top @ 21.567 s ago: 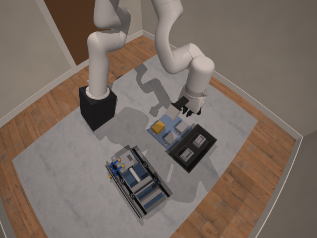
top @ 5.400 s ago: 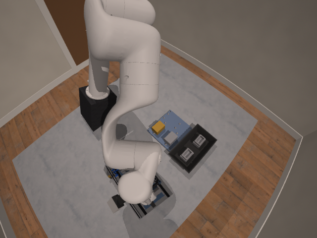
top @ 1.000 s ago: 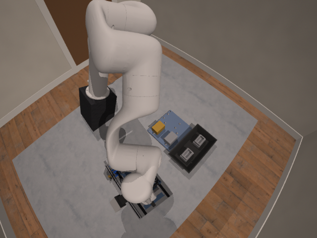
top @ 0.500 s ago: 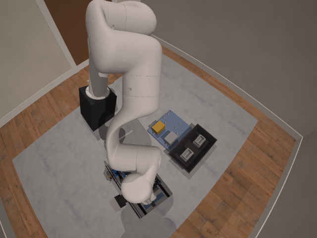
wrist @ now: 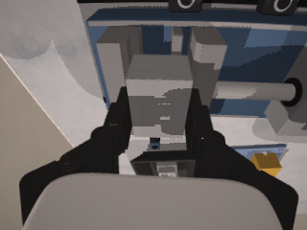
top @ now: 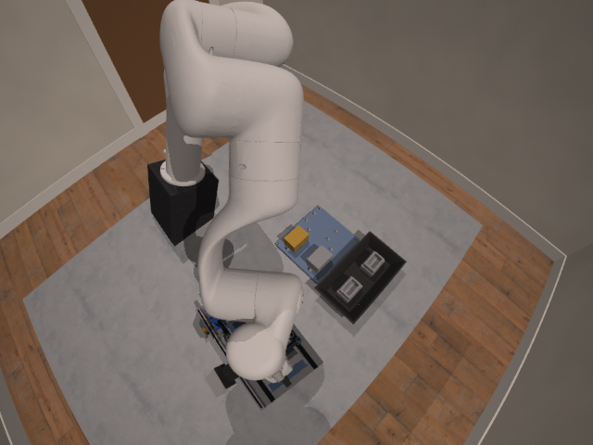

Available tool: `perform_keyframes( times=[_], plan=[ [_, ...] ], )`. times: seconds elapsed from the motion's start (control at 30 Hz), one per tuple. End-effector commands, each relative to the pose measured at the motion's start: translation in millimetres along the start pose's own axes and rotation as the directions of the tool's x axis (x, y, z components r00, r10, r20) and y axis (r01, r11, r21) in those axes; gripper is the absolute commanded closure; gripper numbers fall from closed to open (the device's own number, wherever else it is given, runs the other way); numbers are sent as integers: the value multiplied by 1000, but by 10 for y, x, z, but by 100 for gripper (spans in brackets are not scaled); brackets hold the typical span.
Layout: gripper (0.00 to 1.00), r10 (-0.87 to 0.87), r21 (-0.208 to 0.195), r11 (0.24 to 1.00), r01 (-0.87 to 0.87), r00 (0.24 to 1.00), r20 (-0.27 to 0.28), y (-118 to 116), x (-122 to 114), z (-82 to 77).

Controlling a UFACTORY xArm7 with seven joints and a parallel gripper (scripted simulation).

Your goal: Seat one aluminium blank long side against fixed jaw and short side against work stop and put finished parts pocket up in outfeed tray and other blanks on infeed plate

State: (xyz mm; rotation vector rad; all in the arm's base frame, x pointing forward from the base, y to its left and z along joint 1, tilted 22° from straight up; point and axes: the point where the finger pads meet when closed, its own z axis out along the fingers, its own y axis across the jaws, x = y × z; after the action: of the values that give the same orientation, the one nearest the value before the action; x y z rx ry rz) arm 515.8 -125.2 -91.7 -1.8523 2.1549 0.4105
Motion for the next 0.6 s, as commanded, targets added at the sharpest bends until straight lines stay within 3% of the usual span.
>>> perform_keyframes(
  times=[0.0,0.57],
  plan=[
    [100,0,5,1000,0,1000,-2,-19,9,-24],
    [100,0,5,1000,0,1000,-2,-28,-16,-24]
  ],
)
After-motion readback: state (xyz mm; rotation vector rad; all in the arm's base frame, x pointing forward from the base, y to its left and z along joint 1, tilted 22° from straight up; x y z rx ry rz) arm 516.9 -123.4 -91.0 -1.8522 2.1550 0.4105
